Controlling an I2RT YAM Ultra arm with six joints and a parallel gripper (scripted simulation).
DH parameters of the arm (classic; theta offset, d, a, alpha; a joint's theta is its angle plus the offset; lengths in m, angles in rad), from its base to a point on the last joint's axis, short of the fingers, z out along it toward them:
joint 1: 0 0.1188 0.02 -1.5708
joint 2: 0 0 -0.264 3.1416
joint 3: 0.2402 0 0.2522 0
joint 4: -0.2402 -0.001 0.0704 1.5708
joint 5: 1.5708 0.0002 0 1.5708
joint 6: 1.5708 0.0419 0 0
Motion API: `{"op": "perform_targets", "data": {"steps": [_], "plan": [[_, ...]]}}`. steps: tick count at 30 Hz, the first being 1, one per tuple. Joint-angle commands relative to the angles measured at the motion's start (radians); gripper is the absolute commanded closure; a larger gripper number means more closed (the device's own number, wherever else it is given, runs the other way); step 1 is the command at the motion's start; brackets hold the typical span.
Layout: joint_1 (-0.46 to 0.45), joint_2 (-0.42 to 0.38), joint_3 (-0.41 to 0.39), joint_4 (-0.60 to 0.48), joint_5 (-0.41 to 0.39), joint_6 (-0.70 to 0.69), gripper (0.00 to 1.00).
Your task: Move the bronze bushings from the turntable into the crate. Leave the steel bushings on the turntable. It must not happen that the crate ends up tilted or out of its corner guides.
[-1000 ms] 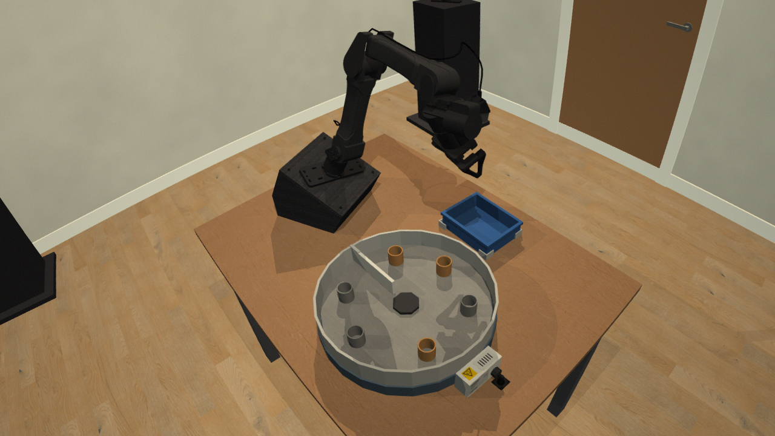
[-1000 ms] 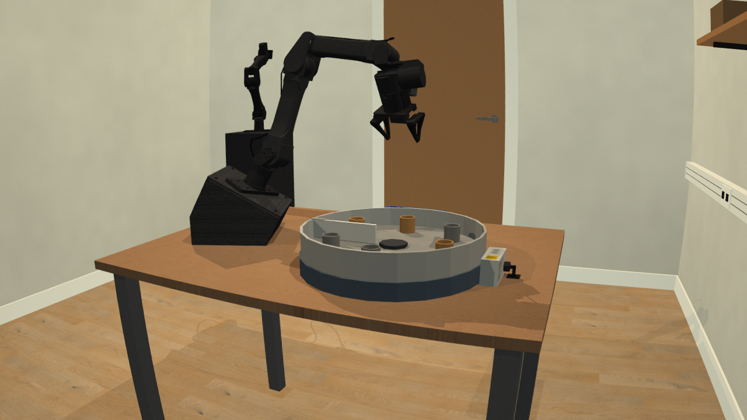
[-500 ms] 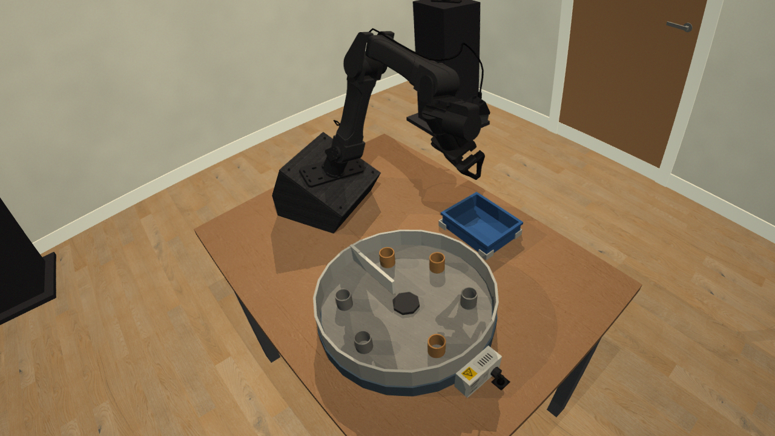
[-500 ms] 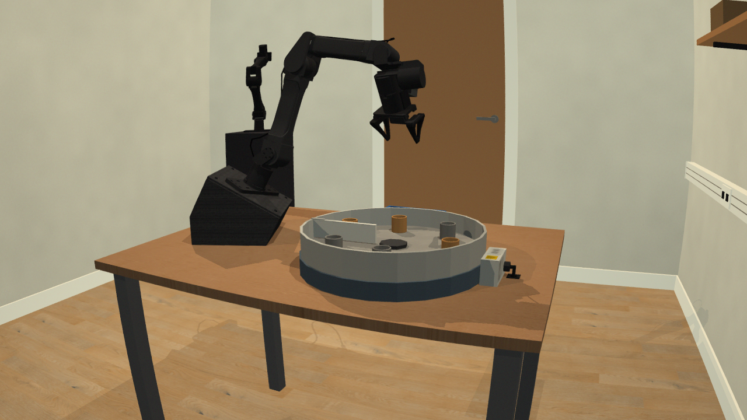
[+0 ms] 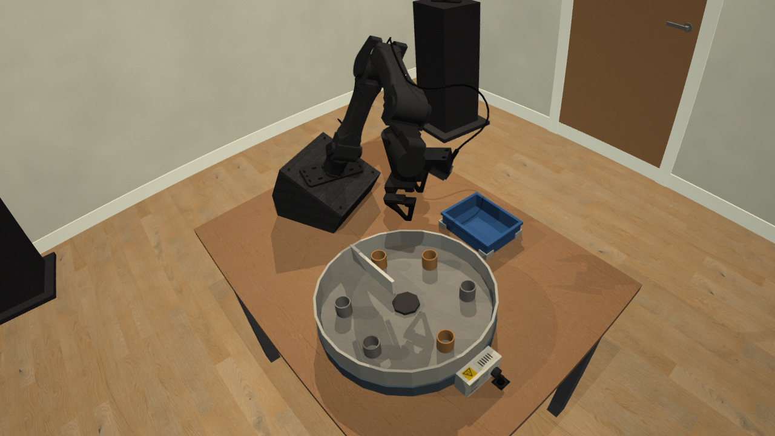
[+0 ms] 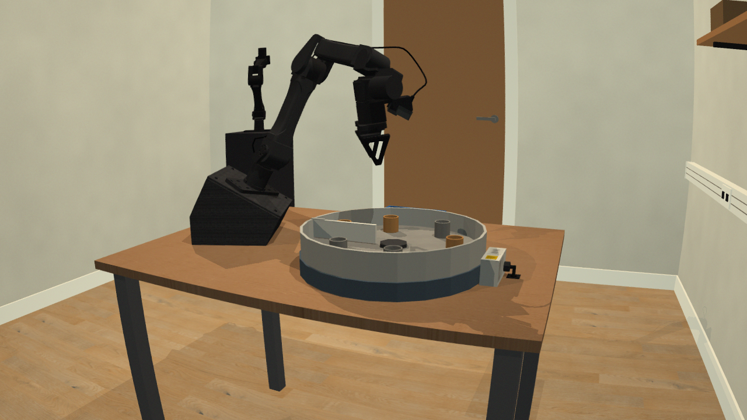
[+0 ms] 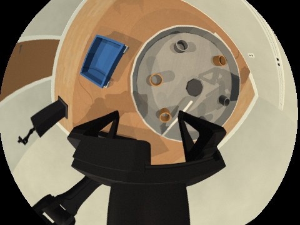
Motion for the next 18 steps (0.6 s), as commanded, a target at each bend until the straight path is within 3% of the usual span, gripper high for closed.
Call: {"op": "perform_targets", "data": {"steps": [1,7,18], "plan": [[-0.087,0.010,-0.032,-0.027,0.051,0.145,0.00],[-0.218,0.032,-0.039,-0.043,0.105,0.302,0.00],[-0.216,0.011,-0.016,-0.040,0.113,0.312,0.00]]}}
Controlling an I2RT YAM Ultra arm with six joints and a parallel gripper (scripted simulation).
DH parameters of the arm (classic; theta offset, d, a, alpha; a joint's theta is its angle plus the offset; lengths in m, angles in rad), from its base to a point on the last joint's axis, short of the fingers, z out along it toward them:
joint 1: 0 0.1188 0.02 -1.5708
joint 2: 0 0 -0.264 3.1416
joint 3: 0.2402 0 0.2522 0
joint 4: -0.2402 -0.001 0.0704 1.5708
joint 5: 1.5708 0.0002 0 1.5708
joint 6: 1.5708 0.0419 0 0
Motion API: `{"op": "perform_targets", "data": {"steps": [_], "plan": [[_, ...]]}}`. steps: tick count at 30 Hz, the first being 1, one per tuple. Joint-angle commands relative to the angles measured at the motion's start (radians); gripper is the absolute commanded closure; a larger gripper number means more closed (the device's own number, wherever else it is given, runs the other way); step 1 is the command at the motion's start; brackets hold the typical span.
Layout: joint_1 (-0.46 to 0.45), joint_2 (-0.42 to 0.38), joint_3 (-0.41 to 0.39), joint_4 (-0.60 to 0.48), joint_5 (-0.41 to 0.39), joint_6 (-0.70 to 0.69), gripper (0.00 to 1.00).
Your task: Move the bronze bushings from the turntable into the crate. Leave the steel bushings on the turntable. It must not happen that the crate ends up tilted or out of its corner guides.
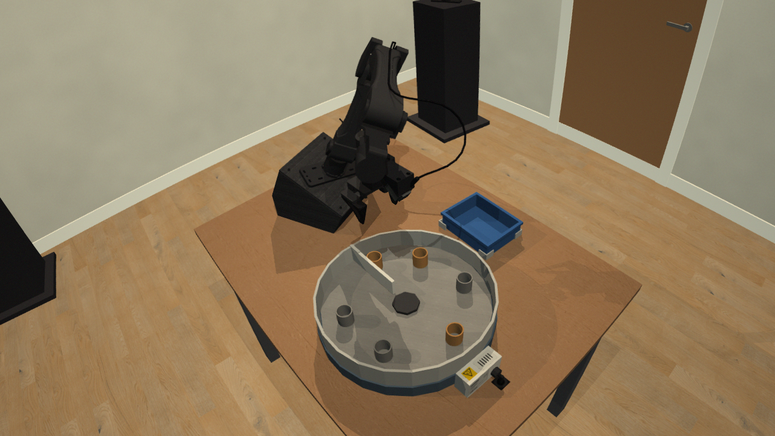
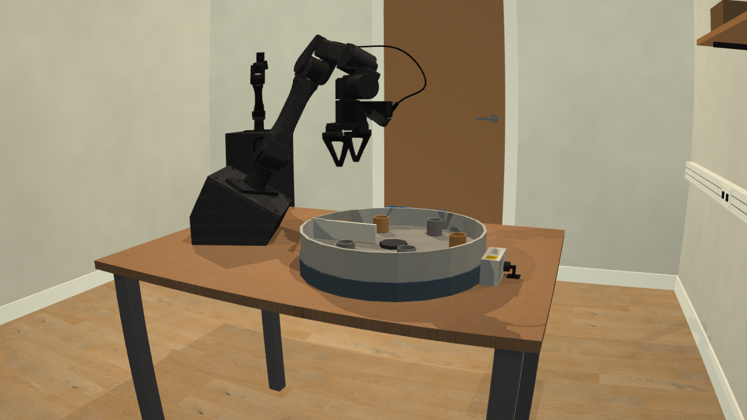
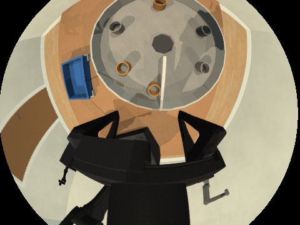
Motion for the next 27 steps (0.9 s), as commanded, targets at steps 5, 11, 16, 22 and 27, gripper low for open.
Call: {"op": "perform_targets", "data": {"steps": [5,11,16,22,27], "plan": [[-0.004,-0.025,0.022,-0.009,0.009,0.019,0.00],[-0.003,-0.025,0.022,-0.009,0.009,0.018,0.89],[-0.003,-0.025,0.022,-0.009,0.009,0.017,0.89],[-0.003,-0.025,0.022,-0.009,0.009,0.017,0.89],[-0.003,-0.025,0.022,-0.009,0.009,0.017,0.89]]}}
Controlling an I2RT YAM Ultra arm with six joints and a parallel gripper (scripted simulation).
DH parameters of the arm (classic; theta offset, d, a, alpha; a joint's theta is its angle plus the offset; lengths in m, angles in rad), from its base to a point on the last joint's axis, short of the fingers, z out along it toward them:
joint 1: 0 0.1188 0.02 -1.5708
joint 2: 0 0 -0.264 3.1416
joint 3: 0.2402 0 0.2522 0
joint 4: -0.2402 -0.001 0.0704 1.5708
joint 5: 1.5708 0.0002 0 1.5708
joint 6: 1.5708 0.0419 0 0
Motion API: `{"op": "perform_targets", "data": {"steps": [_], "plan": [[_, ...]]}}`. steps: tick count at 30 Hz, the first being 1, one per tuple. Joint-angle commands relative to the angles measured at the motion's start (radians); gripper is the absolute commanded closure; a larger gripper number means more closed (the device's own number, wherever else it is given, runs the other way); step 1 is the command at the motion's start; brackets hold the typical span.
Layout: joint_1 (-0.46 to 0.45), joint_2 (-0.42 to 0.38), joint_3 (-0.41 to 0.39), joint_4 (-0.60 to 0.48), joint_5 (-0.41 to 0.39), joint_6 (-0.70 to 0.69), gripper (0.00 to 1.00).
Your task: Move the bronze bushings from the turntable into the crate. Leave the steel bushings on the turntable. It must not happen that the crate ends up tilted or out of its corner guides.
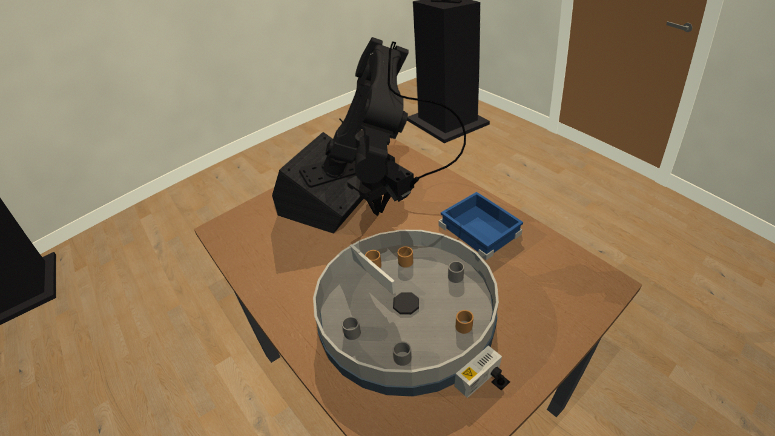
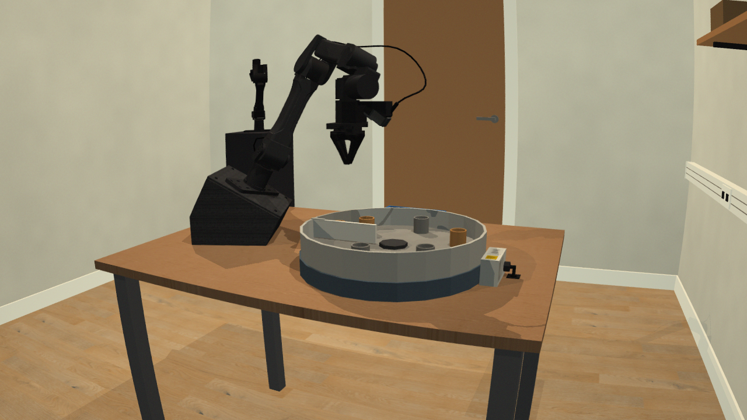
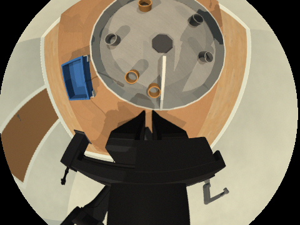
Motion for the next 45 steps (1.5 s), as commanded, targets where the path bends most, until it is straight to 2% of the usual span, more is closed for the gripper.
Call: {"op": "perform_targets", "data": {"steps": [1,15,16,45], "plan": [[-0.003,-0.025,0.022,-0.009,0.008,0.008,0.89],[-0.003,-0.025,0.022,-0.009,0.008,0.008,0.89],[-0.003,-0.025,0.022,-0.009,0.008,0.008,0.82],[-0.003,-0.025,0.022,-0.009,0.008,0.008,0.82]]}}
